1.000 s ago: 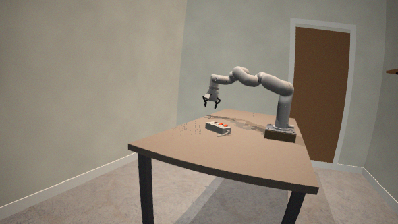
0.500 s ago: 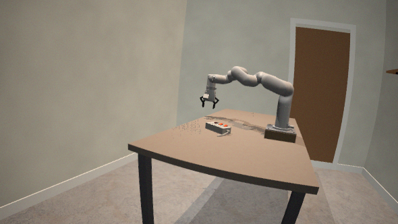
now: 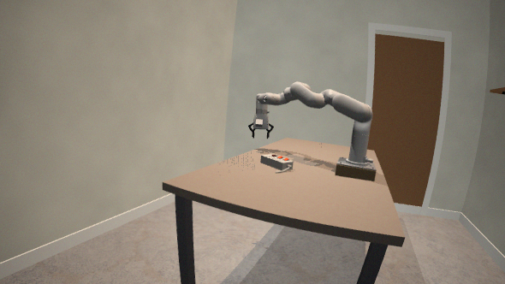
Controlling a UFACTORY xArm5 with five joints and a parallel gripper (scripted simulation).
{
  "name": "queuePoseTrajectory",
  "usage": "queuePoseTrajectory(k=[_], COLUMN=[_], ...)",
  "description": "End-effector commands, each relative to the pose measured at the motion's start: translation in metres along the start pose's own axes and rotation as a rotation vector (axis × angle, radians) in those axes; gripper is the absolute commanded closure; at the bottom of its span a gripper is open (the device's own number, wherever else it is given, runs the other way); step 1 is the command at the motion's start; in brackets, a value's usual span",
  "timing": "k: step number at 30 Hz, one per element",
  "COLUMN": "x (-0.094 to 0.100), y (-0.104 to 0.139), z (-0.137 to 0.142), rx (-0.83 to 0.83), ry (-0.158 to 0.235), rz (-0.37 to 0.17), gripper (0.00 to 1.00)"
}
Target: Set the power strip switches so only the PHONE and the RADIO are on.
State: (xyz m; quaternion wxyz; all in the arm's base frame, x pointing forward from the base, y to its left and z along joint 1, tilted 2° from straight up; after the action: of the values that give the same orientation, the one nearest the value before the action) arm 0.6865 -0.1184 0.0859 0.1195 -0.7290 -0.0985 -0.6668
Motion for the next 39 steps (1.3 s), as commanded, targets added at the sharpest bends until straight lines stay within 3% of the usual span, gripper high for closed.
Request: queuePoseTrajectory(k=[1, 14, 16, 37, 39], x=[0.003, 0.003, -0.002, -0.002, -0.005], y=[-0.004, -0.004, -0.073, -0.073, -0.136], z=[0.0, 0.0, 0.004, 0.004, 0.0], rx=[0.012, 0.012, 0.211, 0.211, 0.396], ry=[-0.001, -0.001, -0.102, -0.102, -0.198], rz=[0.0, 0.0, 0.044, 0.044, 0.087], gripper=[0.0, 0.0, 0.0, 0.0, 0.0])
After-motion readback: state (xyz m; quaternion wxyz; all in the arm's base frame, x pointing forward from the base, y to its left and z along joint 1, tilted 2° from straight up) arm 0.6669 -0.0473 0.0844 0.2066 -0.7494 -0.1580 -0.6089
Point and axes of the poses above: the point where the finger pads meet when closed, its own x axis back along the fingers, its own z axis across the jaws, y = z × x, the point moved 6 cm from there along x, back along the fingers, and after that the axes turned 14 degrees about -x, right-handed, at the moved point
